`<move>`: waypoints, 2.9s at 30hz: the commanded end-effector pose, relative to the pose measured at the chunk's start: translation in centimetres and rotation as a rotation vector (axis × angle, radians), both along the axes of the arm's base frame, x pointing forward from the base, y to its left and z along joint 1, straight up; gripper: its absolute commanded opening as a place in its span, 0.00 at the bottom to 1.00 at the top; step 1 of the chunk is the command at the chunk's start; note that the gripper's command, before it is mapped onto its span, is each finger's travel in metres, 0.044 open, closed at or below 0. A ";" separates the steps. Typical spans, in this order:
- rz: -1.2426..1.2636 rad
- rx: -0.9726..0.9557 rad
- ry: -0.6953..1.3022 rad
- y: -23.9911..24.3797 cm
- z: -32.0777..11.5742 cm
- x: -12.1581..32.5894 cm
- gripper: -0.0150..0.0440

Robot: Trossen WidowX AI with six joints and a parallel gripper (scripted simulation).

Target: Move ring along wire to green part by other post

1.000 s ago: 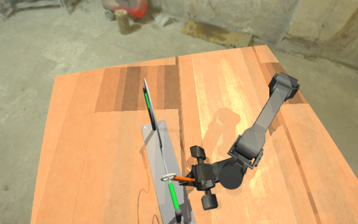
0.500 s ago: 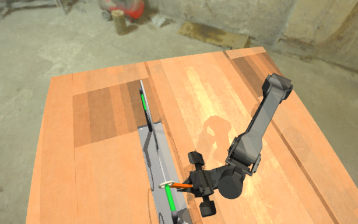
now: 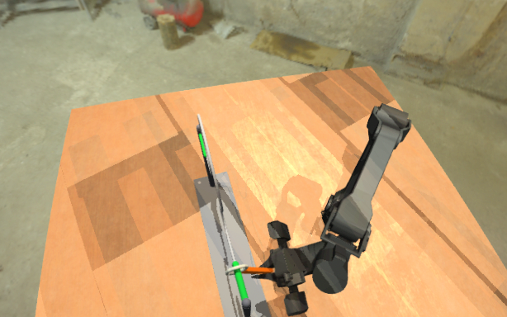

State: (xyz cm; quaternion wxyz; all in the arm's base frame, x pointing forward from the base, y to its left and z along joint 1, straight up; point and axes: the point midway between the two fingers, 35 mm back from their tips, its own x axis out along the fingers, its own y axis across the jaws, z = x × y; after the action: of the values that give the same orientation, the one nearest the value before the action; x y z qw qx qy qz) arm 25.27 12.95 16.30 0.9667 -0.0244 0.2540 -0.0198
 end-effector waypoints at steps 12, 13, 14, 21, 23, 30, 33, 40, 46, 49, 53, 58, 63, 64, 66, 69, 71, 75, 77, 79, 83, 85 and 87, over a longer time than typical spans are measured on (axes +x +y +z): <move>-0.006 0.006 -0.008 0.5 -0.7 0.1 0.00; -0.006 0.006 -0.008 0.5 -0.7 0.1 0.00; -0.006 0.006 -0.008 0.5 -0.7 0.1 0.00; -0.006 0.006 -0.008 0.5 -0.7 0.1 0.00; -0.006 0.006 -0.008 0.5 -0.7 0.1 0.00; -0.006 0.006 -0.008 0.5 -0.7 0.1 0.00; -0.006 0.006 -0.008 0.5 -0.7 0.1 0.00; 0.001 0.004 -0.005 0.6 -0.7 0.1 0.27; 0.000 0.004 -0.004 0.7 -0.6 -0.1 0.53; -0.001 0.006 -0.001 0.8 -0.3 -0.6 0.53; -0.005 0.007 0.003 0.9 0.2 -1.8 0.53; -0.007 0.007 0.001 0.9 1.0 -3.3 0.53; -0.006 0.007 -0.004 0.8 1.7 -4.3 0.53; -0.006 0.007 -0.004 0.8 1.7 -4.3 0.53; -0.006 0.007 -0.004 0.8 1.7 -4.3 0.53; -0.006 0.007 -0.004 0.8 1.7 -4.3 0.53; -0.006 0.007 -0.004 0.8 1.7 -4.3 0.53; -0.006 0.007 -0.004 0.8 1.7 -4.3 0.53; -0.006 0.007 -0.004 0.8 1.7 -4.3 0.53; -0.006 0.007 -0.004 0.8 1.7 -4.3 0.53; -0.006 0.007 -0.004 0.8 1.7 -4.3 0.53; -0.006 0.007 -0.004 0.8 1.7 -4.3 0.53; -0.006 0.007 -0.004 0.8 1.7 -4.3 0.53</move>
State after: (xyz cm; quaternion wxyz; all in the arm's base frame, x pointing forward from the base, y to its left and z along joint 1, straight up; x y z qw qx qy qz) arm 20.93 13.84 17.82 0.9665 -0.0232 0.2548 -0.0193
